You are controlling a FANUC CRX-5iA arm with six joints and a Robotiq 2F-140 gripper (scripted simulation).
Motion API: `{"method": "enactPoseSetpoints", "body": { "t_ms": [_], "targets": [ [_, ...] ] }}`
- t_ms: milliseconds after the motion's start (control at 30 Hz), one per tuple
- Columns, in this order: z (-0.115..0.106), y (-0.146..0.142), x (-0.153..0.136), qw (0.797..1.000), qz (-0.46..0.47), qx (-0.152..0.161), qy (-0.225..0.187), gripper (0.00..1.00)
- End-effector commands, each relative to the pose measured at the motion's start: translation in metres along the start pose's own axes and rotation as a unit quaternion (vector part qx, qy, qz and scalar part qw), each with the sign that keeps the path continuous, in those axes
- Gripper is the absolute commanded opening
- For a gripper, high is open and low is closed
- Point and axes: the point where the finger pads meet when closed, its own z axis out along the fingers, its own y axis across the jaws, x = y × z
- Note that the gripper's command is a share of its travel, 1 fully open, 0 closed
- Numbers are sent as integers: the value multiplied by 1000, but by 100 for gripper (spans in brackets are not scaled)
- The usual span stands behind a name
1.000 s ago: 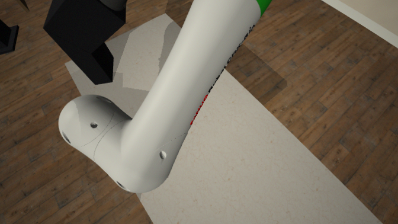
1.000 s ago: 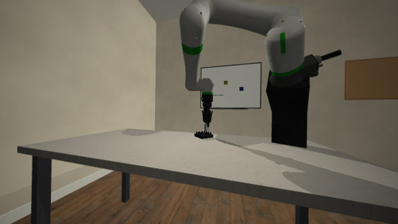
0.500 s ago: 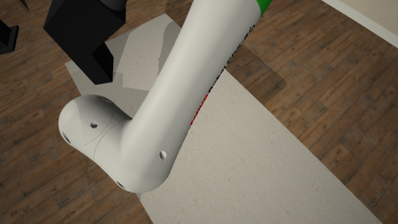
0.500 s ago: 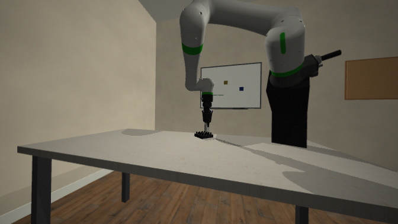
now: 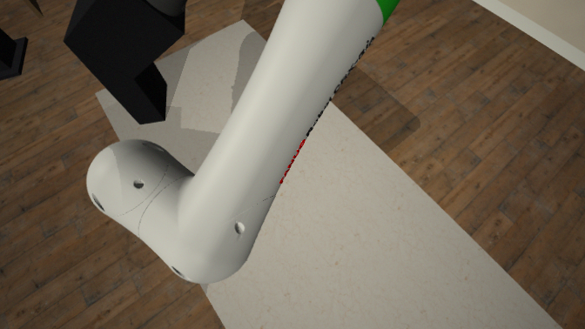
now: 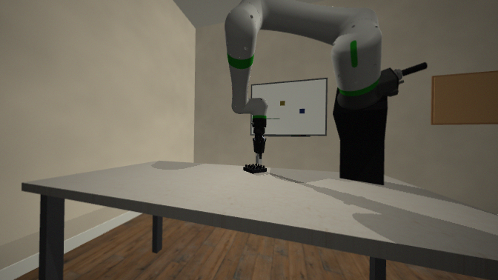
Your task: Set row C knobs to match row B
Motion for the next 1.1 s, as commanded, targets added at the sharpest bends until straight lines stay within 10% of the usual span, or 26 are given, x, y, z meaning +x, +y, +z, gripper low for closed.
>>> {"method": "enactPoseSetpoints", "body": {
  "t_ms": [0,1067],
  "targets": [
    [1,0,0,1000,0,0,0,12],
    [13,0,0,1000,0,0,0,12]
  ]
}}
